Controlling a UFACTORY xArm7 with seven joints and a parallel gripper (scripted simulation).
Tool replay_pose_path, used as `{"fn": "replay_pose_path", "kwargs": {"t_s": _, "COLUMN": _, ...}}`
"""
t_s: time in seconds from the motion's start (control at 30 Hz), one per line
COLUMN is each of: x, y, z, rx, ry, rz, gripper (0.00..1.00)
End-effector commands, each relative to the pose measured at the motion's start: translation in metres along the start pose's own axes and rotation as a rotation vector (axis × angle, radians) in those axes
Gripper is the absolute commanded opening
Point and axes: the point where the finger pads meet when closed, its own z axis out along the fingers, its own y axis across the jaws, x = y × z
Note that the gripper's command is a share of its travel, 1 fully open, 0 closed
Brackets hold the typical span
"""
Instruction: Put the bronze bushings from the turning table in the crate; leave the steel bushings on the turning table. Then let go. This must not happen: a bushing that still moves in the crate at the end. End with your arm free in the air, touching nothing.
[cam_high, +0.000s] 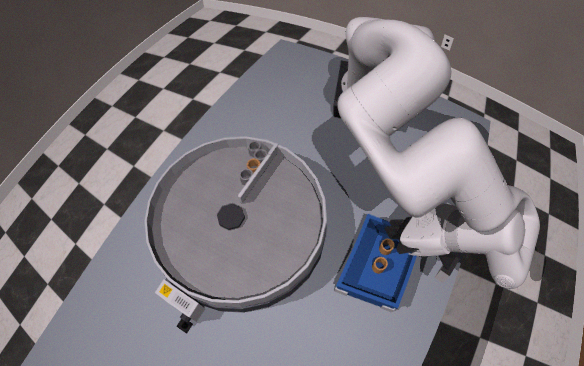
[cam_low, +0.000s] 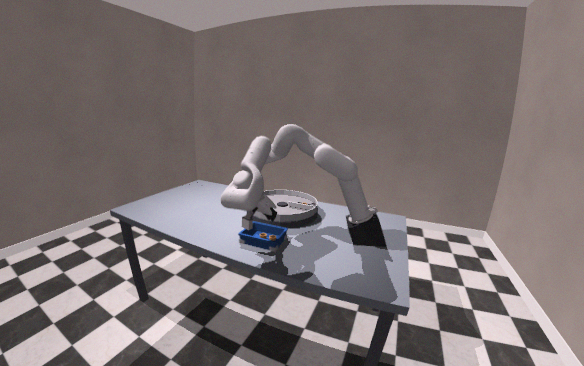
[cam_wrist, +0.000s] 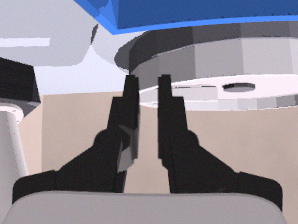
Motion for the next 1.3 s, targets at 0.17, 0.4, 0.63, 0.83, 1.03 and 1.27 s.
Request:
{"fn": "replay_pose_path", "kwargs": {"t_s": 0.17, "x": 0.0, "y": 0.0, "z": -0.001, "rx": -0.001, "ry": 0.003, "rz": 0.001, "gripper": 0.12}}
{"fn": "replay_pose_path", "kwargs": {"t_s": 0.4, "x": -0.001, "y": 0.001, "z": -0.001, "rx": 0.001, "ry": 0.003, "rz": 0.004, "gripper": 0.11}}
{"fn": "replay_pose_path", "kwargs": {"t_s": 0.63, "x": -0.018, "y": 0.005, "z": 0.013, "rx": 0.038, "ry": 0.002, "rz": 0.048, "gripper": 0.11}}
{"fn": "replay_pose_path", "kwargs": {"t_s": 0.83, "x": -0.041, "y": 0.008, "z": 0.033, "rx": 0.089, "ry": 0.002, "rz": 0.109, "gripper": 0.11}}
{"fn": "replay_pose_path", "kwargs": {"t_s": 1.03, "x": -0.069, "y": 0.013, "z": 0.057, "rx": 0.152, "ry": 0.003, "rz": 0.183, "gripper": 0.11}}
{"fn": "replay_pose_path", "kwargs": {"t_s": 1.27, "x": -0.102, "y": 0.019, "z": 0.085, "rx": 0.225, "ry": 0.002, "rz": 0.27, "gripper": 0.11}}
